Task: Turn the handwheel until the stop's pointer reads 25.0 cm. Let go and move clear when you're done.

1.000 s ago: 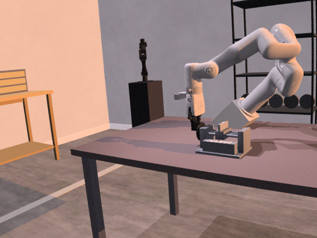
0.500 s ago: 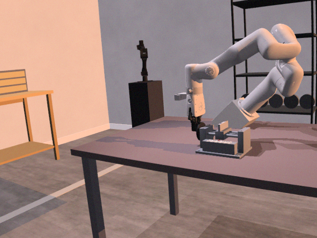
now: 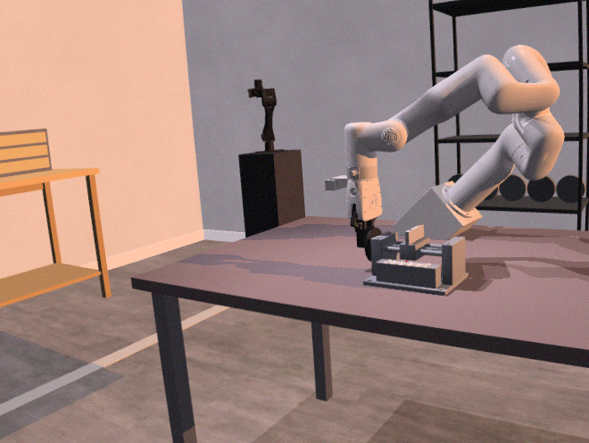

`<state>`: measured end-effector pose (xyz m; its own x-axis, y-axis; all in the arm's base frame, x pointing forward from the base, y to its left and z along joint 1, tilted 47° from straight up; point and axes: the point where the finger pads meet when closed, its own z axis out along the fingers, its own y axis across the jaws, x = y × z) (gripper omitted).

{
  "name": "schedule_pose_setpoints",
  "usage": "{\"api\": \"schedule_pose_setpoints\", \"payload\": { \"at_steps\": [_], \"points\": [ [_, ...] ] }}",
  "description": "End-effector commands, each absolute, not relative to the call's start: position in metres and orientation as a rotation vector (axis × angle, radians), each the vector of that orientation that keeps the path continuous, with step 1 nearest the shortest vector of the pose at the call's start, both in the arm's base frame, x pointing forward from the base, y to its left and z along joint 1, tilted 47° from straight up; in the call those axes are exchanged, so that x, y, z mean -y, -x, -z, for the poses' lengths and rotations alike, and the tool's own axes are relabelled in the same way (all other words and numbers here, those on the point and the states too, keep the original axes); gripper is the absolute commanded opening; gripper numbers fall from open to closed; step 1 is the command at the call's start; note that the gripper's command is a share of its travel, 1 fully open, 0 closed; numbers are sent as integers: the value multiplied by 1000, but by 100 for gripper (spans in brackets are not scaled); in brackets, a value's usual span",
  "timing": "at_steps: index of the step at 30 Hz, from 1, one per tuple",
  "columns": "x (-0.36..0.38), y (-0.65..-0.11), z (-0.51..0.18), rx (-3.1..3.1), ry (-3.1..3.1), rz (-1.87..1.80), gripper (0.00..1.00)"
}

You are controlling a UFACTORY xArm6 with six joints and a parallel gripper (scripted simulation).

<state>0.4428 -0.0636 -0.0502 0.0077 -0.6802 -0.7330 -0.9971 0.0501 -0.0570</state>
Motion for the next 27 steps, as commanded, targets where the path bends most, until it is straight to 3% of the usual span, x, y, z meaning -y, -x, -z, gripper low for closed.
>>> {"api": "schedule_pose_setpoints", "payload": {
  "at_steps": [1, 27],
  "points": [
    [62, -443, 52, -1734, 1690, -678, 6],
    [44, -457, 68, -1734, 1690, -678, 6]
  ]
}}
